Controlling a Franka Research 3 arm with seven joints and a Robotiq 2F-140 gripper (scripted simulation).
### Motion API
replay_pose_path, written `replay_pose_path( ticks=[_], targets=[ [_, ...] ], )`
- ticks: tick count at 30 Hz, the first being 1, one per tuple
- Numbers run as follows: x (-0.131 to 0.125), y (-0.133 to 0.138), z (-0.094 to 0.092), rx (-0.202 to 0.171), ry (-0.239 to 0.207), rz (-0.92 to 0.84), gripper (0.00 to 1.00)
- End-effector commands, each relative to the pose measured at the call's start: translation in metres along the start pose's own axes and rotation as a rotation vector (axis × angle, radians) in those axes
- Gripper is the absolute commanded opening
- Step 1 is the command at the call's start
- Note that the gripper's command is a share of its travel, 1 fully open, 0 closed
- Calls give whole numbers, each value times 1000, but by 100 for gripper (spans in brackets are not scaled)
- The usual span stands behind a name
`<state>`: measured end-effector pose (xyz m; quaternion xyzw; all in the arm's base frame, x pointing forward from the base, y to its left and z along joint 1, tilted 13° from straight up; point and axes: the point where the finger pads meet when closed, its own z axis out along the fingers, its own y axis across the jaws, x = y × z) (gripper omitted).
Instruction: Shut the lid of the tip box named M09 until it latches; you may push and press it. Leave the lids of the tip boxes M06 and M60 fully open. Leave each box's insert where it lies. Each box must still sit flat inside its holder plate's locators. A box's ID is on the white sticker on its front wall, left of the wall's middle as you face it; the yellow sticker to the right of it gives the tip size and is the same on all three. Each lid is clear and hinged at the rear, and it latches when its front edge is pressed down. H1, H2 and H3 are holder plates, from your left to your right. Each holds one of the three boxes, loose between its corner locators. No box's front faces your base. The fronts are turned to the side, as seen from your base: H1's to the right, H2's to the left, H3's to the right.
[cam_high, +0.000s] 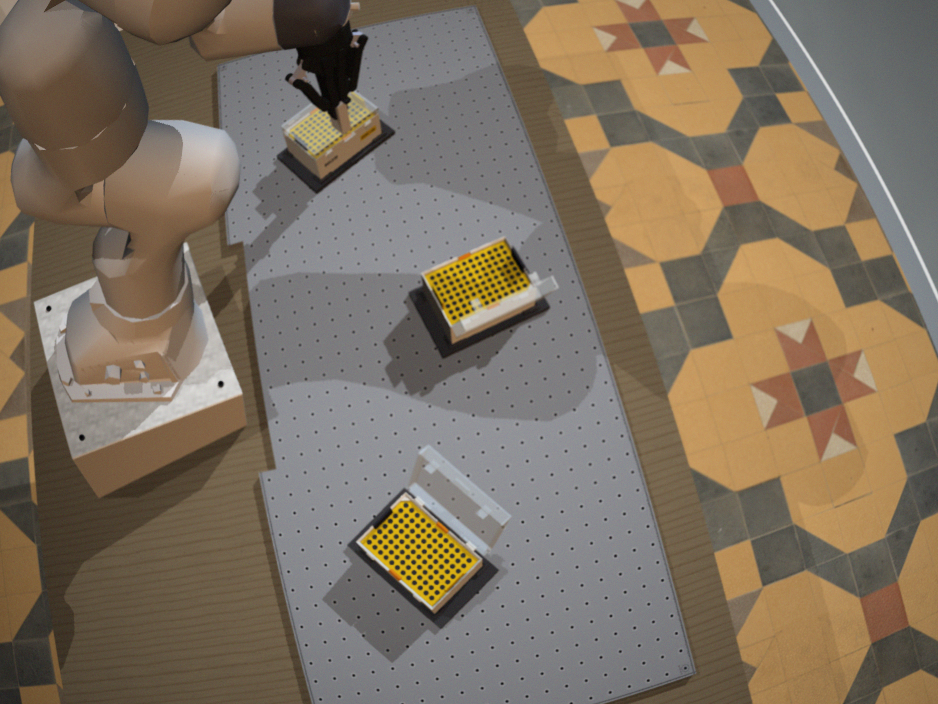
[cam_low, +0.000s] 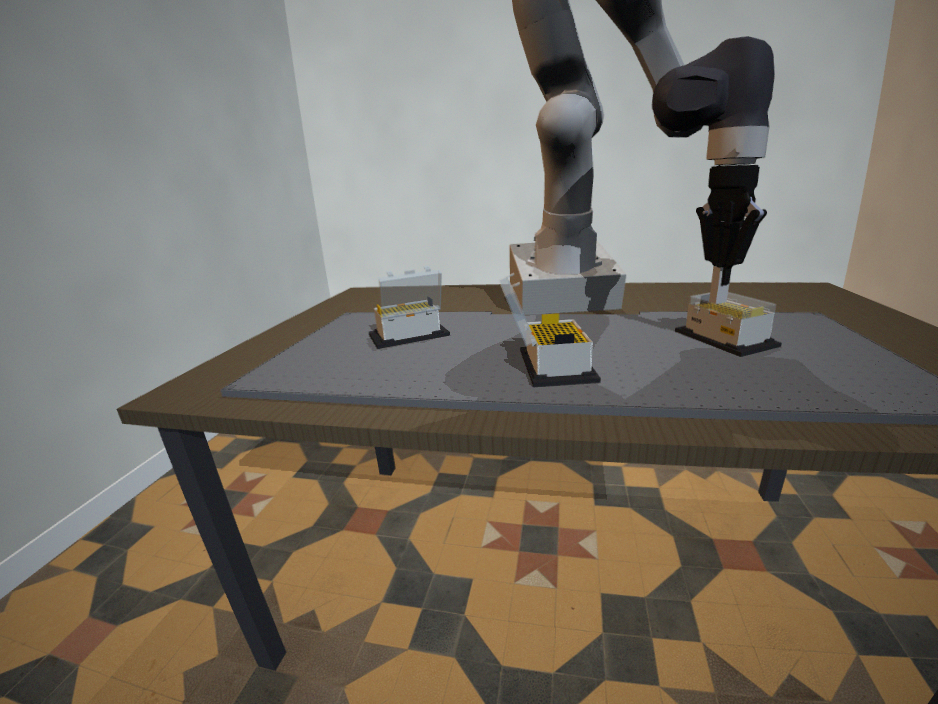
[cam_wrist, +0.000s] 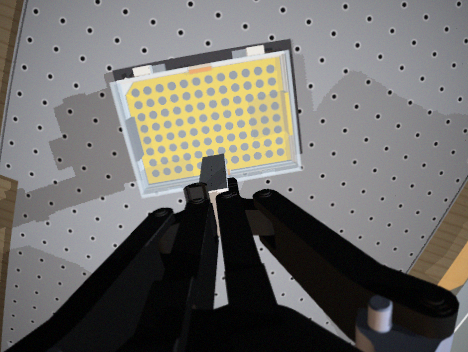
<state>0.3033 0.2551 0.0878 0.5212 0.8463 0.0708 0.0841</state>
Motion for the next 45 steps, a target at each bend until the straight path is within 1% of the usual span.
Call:
replay_pose_path(
  ticks=[1,23,36,38,45],
  targets=[
    [0,1,3,-4,2,4,0],
    [0,1,3,-4,2,4,0],
    [0,1,-19,-4,2,4,0],
    [0,1,-19,-4,2,4,0],
    [0,1,-30,-4,2,4,0]
  ],
)
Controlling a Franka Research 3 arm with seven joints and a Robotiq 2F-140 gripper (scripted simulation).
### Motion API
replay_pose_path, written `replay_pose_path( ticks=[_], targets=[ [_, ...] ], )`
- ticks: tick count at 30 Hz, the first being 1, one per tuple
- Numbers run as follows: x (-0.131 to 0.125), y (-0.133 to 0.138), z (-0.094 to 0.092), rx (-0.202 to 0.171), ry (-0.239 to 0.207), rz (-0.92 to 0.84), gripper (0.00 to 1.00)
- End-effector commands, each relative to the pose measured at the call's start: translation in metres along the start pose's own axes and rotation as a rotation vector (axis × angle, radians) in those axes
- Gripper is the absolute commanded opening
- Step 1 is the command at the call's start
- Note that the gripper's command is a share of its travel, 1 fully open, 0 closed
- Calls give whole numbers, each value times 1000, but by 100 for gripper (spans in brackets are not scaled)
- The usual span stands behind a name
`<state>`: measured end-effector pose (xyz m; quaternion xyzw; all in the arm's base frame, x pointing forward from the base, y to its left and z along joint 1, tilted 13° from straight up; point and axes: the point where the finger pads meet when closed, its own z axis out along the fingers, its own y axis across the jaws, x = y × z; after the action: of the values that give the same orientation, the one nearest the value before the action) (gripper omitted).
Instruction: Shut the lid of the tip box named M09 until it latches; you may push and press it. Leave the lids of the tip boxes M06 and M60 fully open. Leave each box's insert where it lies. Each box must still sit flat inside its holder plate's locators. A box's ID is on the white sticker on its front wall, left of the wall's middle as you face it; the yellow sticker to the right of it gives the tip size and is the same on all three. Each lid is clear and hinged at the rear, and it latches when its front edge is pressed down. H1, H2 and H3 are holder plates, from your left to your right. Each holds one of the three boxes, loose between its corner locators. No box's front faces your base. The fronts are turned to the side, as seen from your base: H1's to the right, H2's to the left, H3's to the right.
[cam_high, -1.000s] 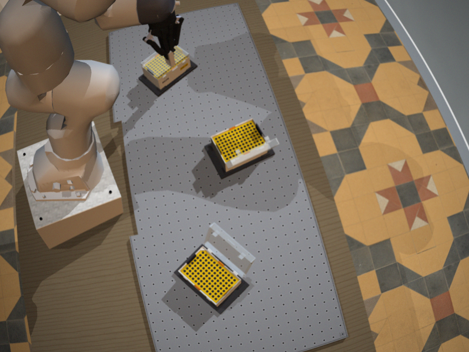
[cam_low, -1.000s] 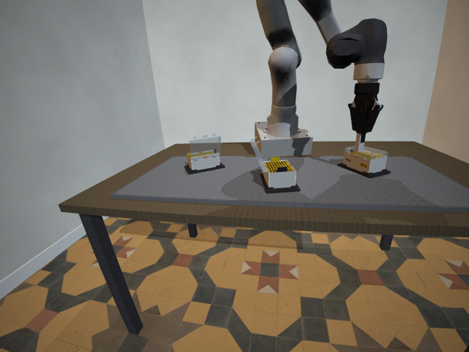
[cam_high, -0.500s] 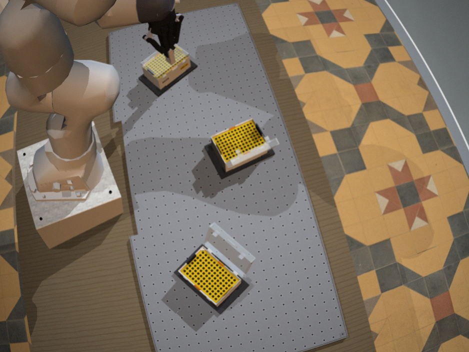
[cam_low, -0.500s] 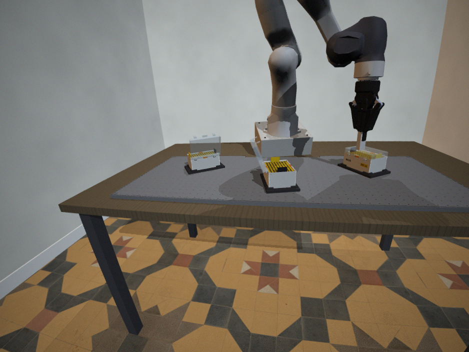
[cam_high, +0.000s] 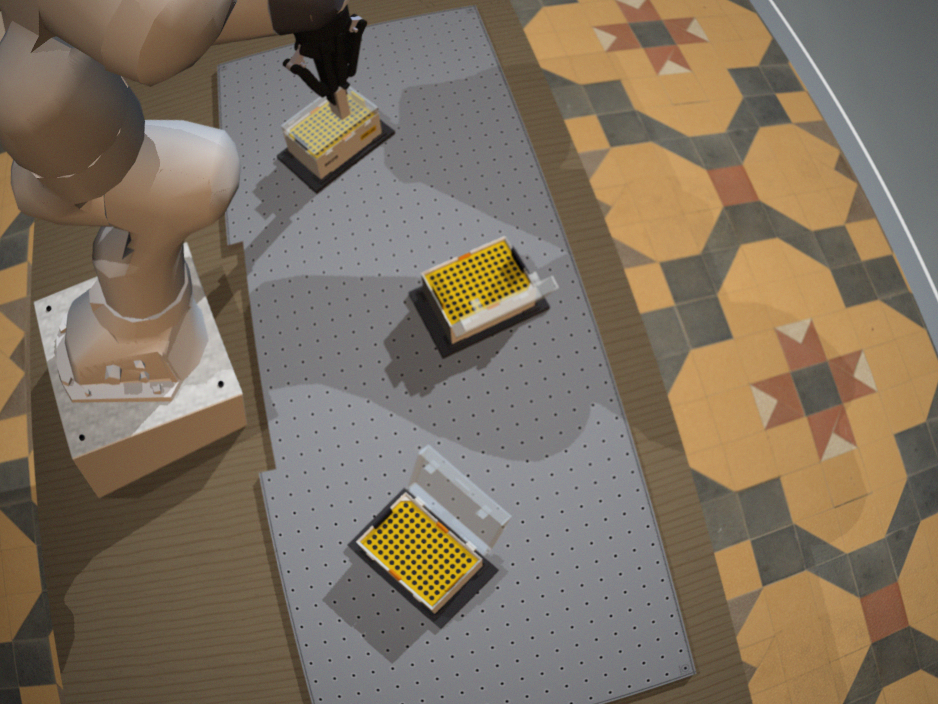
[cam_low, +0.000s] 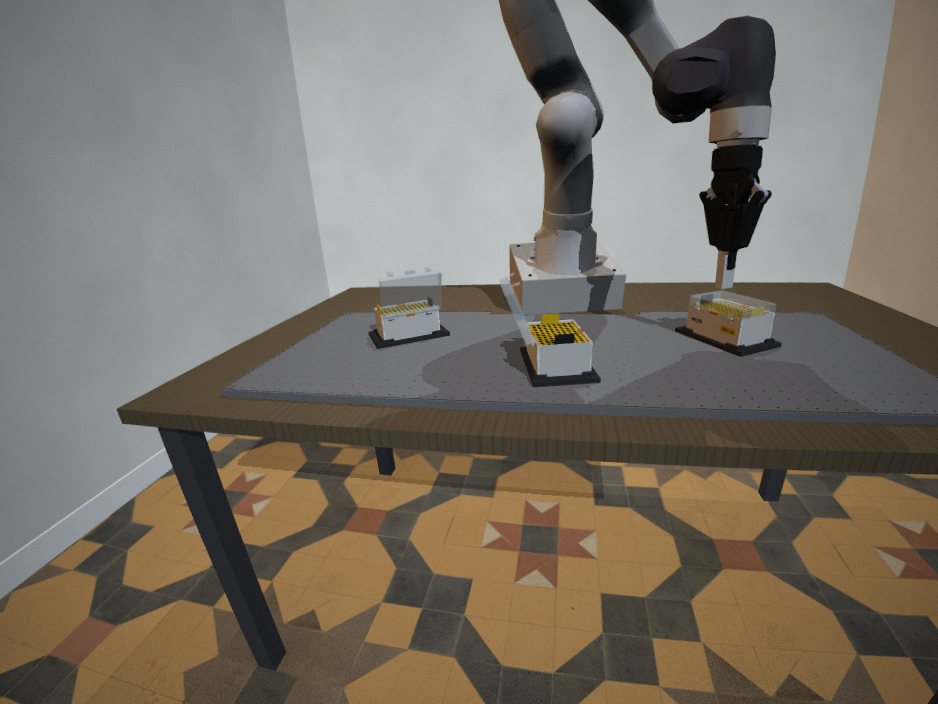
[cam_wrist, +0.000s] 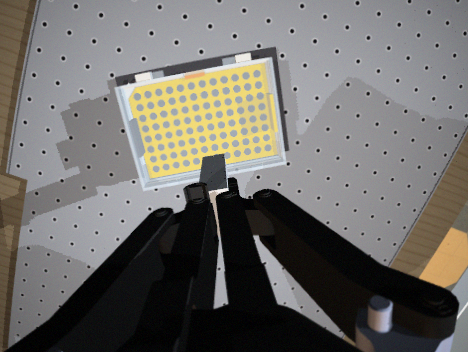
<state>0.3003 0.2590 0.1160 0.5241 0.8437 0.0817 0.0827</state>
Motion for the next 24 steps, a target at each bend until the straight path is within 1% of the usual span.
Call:
replay_pose_path(
  ticks=[1,14,24],
  targets=[
    [-3,-4,-4,13,-11,-6,0],
    [-2,-4,-22,13,-11,-6,0],
    [-2,-4,-23,13,-11,-6,0]
  ],
)
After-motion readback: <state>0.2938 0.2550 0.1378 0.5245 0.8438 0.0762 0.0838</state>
